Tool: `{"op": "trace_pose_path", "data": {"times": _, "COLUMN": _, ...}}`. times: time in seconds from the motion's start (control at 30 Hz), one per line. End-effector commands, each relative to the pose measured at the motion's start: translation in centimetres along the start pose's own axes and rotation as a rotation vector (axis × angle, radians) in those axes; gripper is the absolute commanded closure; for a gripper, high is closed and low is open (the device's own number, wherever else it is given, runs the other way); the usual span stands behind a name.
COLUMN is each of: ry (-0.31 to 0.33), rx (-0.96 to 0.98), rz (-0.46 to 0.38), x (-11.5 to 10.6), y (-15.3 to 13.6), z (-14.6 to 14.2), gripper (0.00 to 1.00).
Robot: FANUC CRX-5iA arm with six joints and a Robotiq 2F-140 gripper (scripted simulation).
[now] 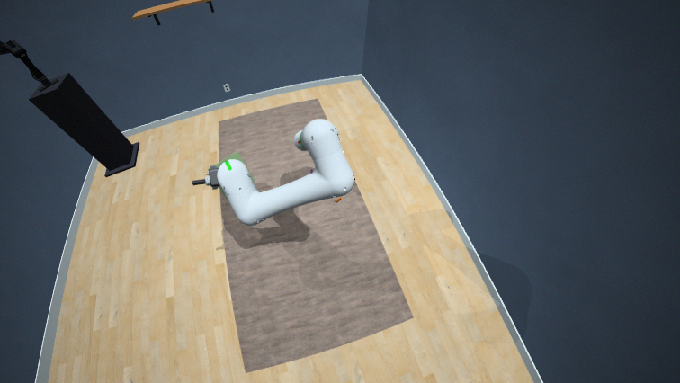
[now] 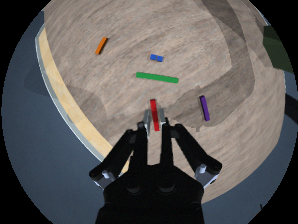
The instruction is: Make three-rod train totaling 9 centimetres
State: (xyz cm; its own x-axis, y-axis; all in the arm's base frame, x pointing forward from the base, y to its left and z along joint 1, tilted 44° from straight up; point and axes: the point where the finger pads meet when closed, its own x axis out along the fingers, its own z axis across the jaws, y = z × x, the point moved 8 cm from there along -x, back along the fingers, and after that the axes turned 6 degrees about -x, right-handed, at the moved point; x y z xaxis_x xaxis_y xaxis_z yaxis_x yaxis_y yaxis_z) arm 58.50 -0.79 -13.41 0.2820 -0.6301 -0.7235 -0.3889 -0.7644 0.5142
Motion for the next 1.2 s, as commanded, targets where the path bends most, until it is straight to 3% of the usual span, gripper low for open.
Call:
{"op": "trace_pose_path", "data": {"times": 0.0, "ry": 0.000, "rx": 0.000, "rz": 0.000, "x": -0.02, "y": -0.02, "z": 0.00, "gripper": 0.85}}
{"op": "trace_pose_path", "data": {"times": 0.57, "ry": 0.000, "rx": 0.000, "rz": 0.000, "x": -0.02, "y": -0.02, "z": 0.00, "gripper": 0.85}}
{"op": "trace_pose_path", "data": {"times": 0.6, "ry": 0.000, "rx": 0.000, "rz": 0.000, "x": -0.02, "y": -0.02, "z": 0.00, "gripper": 0.97}}
{"op": "trace_pose_path", "data": {"times": 1.17, "ry": 0.000, "rx": 0.000, "rz": 0.000, "x": -0.02, "y": -0.02, "z": 0.00, "gripper": 0.97}}
